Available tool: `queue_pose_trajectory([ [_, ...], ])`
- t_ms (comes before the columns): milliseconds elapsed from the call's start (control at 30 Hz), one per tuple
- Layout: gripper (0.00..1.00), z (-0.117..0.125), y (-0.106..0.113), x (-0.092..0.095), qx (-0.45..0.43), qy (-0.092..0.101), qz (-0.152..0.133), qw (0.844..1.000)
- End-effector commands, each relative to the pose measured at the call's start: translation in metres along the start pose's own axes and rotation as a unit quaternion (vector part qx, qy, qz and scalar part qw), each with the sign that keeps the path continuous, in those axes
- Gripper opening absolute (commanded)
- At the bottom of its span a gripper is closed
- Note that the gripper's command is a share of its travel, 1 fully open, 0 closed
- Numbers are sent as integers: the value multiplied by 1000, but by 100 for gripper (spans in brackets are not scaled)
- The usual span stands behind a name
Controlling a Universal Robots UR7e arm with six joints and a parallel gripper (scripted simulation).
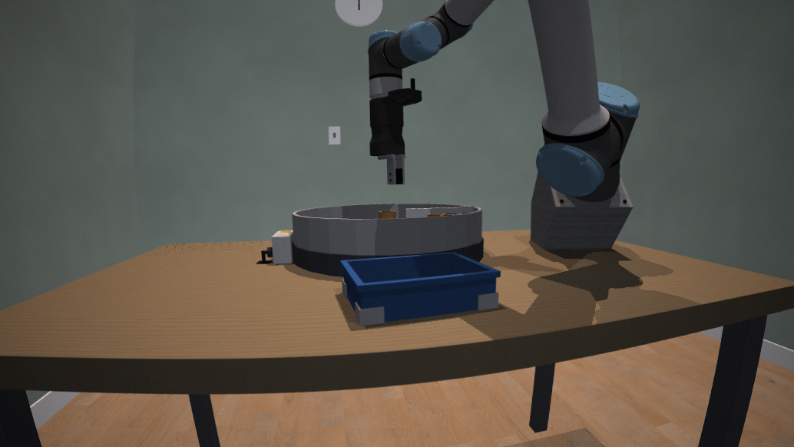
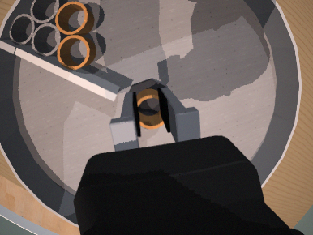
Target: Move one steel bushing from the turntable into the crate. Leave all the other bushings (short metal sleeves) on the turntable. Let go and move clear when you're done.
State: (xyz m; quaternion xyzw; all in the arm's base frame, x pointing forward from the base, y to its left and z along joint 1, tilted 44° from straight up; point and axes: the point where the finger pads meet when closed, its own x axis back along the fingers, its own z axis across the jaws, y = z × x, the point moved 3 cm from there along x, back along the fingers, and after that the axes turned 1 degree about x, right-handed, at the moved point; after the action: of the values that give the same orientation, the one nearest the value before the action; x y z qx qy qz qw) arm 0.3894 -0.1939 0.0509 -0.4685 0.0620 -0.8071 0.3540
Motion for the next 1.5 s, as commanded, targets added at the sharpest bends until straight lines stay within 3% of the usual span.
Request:
queue_pose_trajectory([
  [0, 45, -9, -10, 2, 25, 1, -5, 1000],
  [200, 45, -9, -10, 2, 25, 1, -5, 1000],
  [367, 45, -33, -46, -7, 86, 0, -3, 996],
  [767, 45, -33, -46, -7, 86, 0, -3, 996],
  [933, 45, -56, -81, -15, 146, 0, -1, 989],
  [1333, 45, -56, -81, -15, 146, 0, -1, 989],
  [1467, 45, -75, -109, -21, 193, -1, 0, 981],
])
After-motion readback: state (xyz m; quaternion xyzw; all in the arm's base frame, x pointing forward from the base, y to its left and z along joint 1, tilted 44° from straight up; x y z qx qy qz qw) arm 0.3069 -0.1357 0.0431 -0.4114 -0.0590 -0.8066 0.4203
